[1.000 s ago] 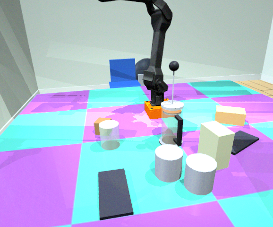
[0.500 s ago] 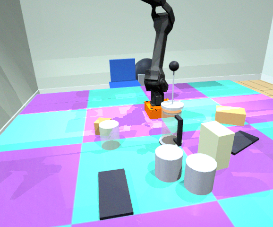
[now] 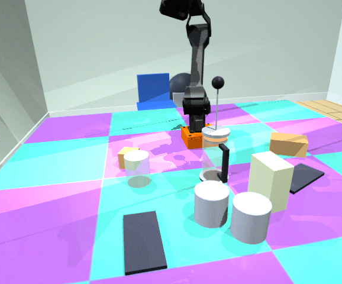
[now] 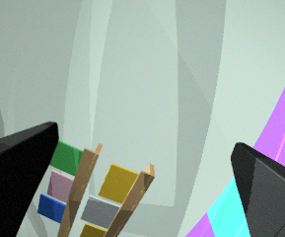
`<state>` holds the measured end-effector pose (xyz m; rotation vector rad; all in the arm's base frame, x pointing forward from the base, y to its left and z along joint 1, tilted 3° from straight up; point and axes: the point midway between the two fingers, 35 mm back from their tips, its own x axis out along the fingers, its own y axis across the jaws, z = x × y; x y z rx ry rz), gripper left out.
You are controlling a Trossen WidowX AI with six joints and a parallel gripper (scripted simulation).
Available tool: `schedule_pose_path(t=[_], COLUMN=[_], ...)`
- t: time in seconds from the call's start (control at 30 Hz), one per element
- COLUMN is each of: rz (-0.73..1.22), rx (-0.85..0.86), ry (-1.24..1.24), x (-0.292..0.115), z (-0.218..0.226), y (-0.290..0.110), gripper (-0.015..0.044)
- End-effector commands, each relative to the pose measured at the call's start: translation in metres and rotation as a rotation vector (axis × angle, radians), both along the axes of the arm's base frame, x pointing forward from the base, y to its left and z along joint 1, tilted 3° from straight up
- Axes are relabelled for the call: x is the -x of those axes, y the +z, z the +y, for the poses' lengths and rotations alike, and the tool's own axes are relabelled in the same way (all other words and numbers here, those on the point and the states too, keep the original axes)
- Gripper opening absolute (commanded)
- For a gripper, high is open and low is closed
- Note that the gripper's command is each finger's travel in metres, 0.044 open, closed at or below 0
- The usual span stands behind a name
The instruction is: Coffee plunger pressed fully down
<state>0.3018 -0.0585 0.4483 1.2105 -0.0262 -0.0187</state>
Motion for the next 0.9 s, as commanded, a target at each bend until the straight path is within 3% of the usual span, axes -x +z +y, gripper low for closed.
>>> schedule_pose_path(t=[0.0, 0.47, 0.87], rz=[0.241, 0.516, 0.517], rx=[0.443, 1.201, 1.213], ry=[0.057, 0.312, 0.320], x=[0.026, 0.089, 0.094], z=[0.040, 0.068, 0.066], y=[-0.060, -0.138, -0.199], gripper=[0.0440, 0.0440, 0.0440])
